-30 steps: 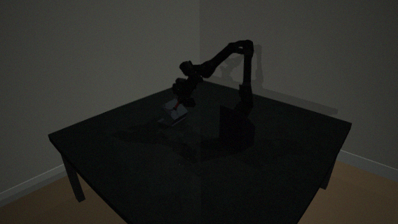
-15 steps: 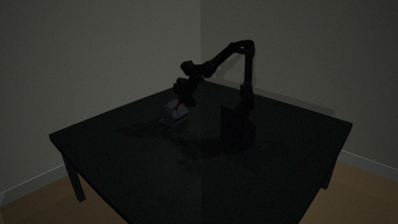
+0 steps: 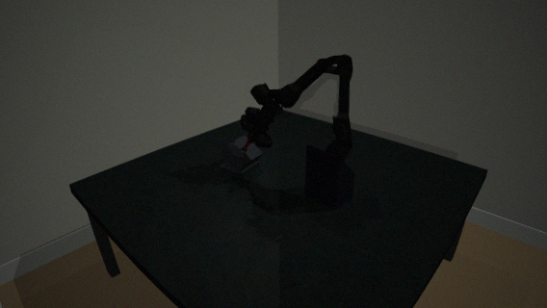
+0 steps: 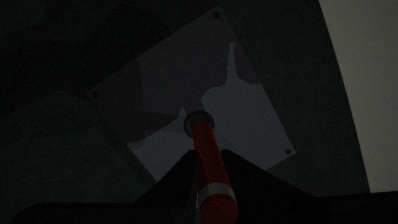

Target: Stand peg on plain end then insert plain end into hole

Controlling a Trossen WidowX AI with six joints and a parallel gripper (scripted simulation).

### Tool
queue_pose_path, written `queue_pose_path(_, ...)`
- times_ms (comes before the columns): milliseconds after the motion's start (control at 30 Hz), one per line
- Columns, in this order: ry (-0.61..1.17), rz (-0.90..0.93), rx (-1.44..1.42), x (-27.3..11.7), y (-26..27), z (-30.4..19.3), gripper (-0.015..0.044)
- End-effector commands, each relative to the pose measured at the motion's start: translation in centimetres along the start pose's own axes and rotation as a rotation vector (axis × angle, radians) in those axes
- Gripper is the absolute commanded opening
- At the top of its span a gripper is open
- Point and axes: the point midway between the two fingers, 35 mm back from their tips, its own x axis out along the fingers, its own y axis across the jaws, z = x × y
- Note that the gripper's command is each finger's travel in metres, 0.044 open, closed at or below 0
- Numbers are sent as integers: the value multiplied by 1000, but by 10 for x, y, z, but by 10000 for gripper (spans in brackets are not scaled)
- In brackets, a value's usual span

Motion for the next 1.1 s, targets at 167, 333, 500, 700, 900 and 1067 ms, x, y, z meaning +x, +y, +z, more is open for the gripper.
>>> queue_pose_path(167,0,3,-5,5,3,1,0)
queue_pose_path(333,0,3,-5,6,3,1,0)
queue_pose_path(500,0,3,-5,9,3,2,0)
queue_pose_path(700,1,3,-5,11,3,2,0)
queue_pose_path(900,1,3,-5,13,3,2,0)
queue_pose_path(1067,1,3,-5,15,3,2,0)
